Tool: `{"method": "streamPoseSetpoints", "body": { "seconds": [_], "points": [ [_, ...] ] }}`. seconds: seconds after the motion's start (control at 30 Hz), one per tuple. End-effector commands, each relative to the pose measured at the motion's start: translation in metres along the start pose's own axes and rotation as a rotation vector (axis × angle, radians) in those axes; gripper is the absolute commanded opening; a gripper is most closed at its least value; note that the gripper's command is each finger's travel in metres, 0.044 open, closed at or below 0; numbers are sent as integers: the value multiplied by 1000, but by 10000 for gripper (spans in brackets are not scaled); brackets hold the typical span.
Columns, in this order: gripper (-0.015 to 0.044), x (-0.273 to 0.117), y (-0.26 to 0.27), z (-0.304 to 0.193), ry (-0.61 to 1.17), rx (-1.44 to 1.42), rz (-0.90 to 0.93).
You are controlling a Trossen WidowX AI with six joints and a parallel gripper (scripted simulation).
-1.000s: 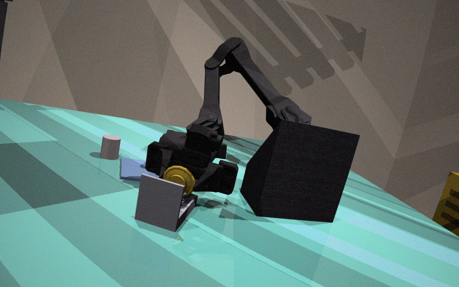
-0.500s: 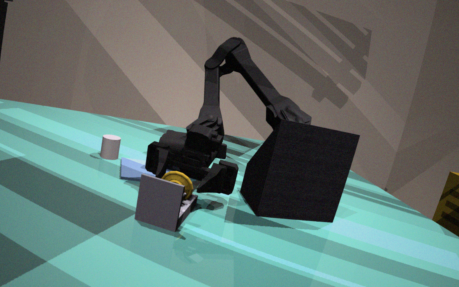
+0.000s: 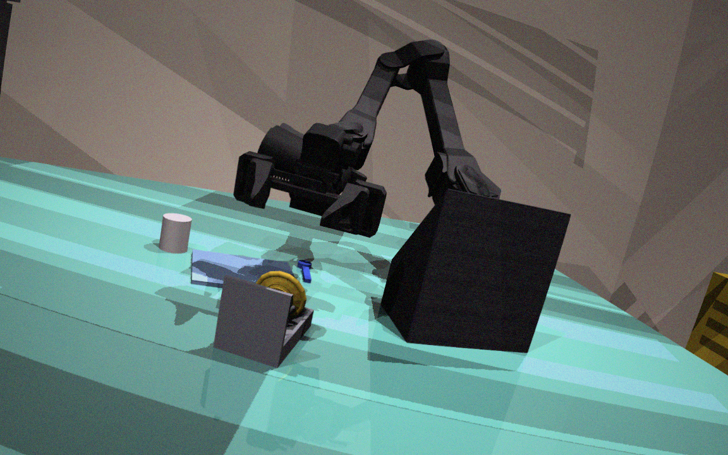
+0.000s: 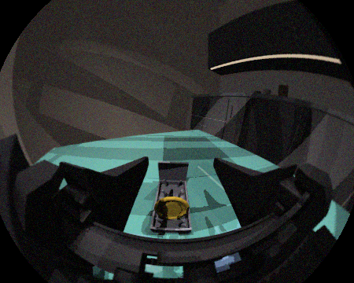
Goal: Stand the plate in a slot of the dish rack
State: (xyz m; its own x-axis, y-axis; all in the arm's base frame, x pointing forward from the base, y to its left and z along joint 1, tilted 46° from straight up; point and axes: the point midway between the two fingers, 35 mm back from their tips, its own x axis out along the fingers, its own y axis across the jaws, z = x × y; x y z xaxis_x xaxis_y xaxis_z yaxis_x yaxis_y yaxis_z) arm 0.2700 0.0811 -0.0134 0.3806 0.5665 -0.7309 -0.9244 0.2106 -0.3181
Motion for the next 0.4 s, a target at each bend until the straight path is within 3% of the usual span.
{"method": "streamPoseSetpoints", "body": {
  "seconds": [0.0,0.37],
  "points": [
    [400,-4,0,24,-3,16,-4],
    [400,3,7,23,138,212,74]
  ]
}}
